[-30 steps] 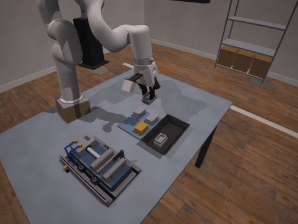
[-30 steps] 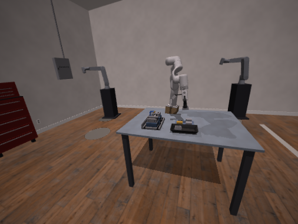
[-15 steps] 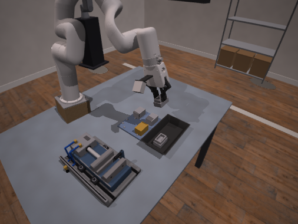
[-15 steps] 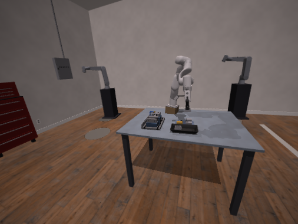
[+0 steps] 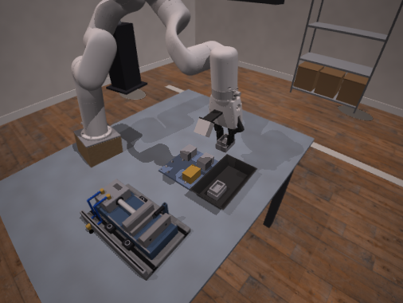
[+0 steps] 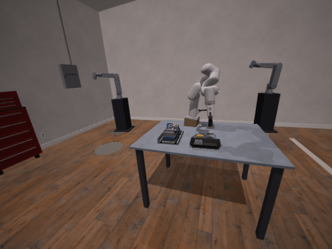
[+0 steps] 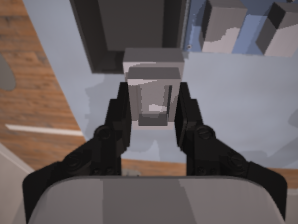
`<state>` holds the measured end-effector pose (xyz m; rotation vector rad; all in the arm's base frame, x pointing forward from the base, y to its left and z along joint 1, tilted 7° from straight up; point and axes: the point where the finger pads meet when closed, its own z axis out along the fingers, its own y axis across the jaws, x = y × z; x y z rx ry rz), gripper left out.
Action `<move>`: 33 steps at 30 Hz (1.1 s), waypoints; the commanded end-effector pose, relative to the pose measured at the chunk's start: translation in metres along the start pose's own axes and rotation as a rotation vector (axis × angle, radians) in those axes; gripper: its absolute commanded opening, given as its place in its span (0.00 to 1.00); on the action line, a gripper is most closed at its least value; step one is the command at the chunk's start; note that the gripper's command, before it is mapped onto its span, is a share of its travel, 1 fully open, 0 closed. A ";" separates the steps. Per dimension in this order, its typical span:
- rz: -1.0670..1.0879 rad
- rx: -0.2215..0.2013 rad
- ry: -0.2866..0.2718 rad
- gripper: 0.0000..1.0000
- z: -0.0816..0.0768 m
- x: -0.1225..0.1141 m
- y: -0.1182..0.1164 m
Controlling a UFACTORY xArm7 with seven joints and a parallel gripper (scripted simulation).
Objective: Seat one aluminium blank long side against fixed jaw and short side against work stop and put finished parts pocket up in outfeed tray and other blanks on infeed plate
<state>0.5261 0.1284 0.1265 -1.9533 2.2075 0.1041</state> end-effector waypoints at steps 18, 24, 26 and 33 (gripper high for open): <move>-0.007 -0.058 0.073 0.00 0.025 -0.013 -0.037; -0.007 -0.058 0.074 0.00 0.025 -0.013 -0.037; -0.007 -0.058 0.074 0.00 0.025 -0.013 -0.037; -0.007 -0.058 0.074 0.00 0.025 -0.013 -0.037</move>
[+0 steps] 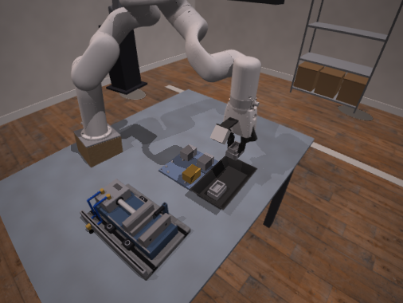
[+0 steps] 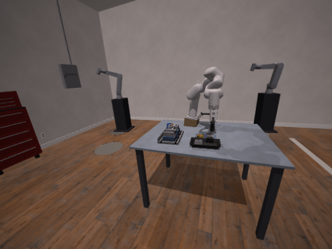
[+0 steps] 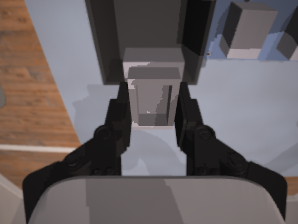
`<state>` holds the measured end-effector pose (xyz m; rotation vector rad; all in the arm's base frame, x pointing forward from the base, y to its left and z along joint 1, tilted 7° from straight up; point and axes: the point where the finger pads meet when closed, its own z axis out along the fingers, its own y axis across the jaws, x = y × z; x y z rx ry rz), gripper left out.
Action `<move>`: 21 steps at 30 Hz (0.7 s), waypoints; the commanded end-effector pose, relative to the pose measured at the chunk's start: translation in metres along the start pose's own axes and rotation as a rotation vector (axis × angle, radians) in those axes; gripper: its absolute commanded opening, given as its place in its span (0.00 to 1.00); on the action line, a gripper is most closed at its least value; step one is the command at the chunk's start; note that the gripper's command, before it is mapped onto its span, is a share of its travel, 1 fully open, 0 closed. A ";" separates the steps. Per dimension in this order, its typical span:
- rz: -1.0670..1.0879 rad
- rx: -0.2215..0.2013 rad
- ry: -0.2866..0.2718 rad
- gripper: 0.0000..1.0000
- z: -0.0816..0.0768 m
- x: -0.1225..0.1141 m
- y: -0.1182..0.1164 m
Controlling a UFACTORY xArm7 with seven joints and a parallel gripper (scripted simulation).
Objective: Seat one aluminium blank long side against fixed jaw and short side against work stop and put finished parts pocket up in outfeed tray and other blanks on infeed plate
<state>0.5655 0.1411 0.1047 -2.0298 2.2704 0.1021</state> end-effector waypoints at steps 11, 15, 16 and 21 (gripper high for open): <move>0.000 0.005 -0.001 0.00 0.000 0.000 -0.002; 0.000 0.005 -0.001 0.00 0.002 0.000 -0.002; 0.000 0.005 -0.001 0.00 0.002 0.000 -0.002; 0.000 0.005 -0.001 0.00 0.005 0.000 -0.002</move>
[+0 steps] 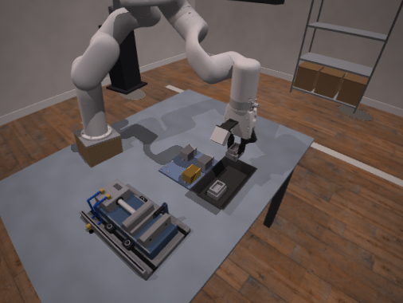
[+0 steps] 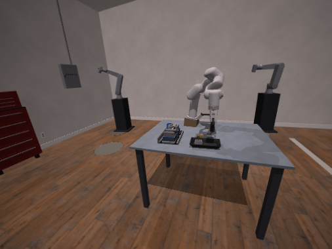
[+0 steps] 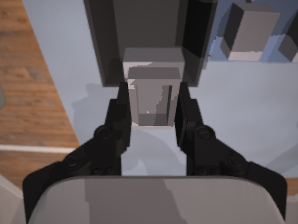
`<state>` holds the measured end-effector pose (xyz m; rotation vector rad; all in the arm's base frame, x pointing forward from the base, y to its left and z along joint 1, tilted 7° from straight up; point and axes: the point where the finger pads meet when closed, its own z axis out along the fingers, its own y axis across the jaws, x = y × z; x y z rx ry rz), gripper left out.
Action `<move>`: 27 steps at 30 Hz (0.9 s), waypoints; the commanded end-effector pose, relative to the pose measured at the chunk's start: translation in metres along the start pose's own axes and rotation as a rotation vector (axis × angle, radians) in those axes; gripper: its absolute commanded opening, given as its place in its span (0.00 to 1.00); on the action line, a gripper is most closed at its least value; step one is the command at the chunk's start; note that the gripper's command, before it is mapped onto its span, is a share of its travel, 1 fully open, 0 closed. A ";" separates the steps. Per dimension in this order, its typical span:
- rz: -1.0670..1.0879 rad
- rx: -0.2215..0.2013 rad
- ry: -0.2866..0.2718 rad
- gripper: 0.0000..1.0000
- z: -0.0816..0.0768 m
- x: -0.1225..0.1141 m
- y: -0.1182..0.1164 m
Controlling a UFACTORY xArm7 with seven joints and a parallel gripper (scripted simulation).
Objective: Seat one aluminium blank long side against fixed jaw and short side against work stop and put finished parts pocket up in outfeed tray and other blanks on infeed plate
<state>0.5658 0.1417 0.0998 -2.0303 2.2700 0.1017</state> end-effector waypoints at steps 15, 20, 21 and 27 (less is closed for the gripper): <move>0.000 0.004 -0.001 0.00 0.019 0.000 -0.002; 0.000 0.004 -0.001 0.00 0.029 0.000 -0.002; 0.000 0.004 -0.001 0.00 0.031 0.000 -0.002; 0.000 0.004 -0.001 0.00 0.043 0.000 -0.002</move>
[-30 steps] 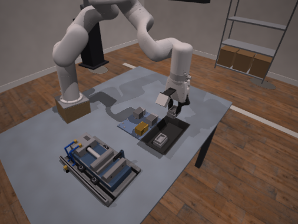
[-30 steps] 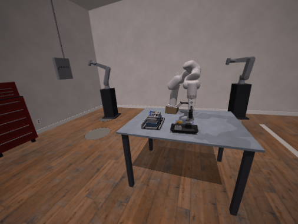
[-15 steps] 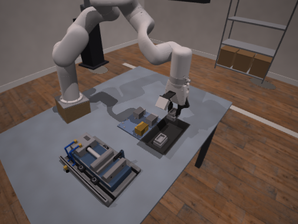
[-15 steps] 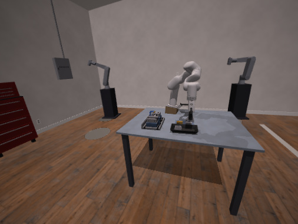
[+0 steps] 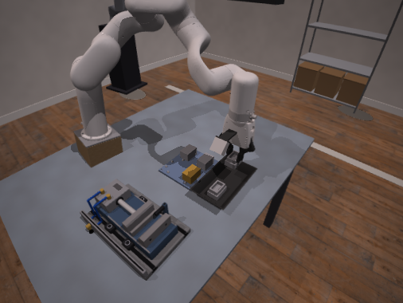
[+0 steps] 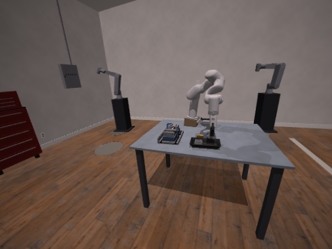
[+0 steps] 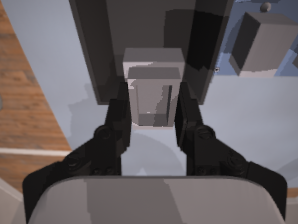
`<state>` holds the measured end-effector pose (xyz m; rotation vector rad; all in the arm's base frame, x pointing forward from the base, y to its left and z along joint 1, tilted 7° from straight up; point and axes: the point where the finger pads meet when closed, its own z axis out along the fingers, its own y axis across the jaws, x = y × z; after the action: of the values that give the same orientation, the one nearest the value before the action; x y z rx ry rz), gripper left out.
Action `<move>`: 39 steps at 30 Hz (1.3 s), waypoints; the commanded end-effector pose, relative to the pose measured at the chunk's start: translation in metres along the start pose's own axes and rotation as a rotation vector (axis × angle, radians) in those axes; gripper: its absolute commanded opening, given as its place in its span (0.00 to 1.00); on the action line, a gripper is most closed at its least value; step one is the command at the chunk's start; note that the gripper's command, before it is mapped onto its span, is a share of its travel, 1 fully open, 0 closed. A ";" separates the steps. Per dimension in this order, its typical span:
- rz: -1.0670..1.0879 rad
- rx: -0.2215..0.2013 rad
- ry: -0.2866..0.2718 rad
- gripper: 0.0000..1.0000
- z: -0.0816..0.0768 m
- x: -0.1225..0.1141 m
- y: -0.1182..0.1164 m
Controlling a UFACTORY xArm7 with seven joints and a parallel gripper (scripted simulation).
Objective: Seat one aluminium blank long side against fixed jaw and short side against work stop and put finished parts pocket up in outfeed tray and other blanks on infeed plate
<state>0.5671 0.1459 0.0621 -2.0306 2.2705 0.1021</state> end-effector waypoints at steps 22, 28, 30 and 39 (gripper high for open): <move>0.000 0.005 -0.002 0.00 0.038 0.000 -0.003; 0.000 0.005 -0.002 0.00 0.045 0.000 -0.003; 0.000 0.005 -0.002 0.00 0.047 0.000 -0.003; 0.000 0.005 -0.002 0.00 0.051 0.000 -0.003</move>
<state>0.5694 0.1518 0.0102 -2.0305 2.2703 0.1022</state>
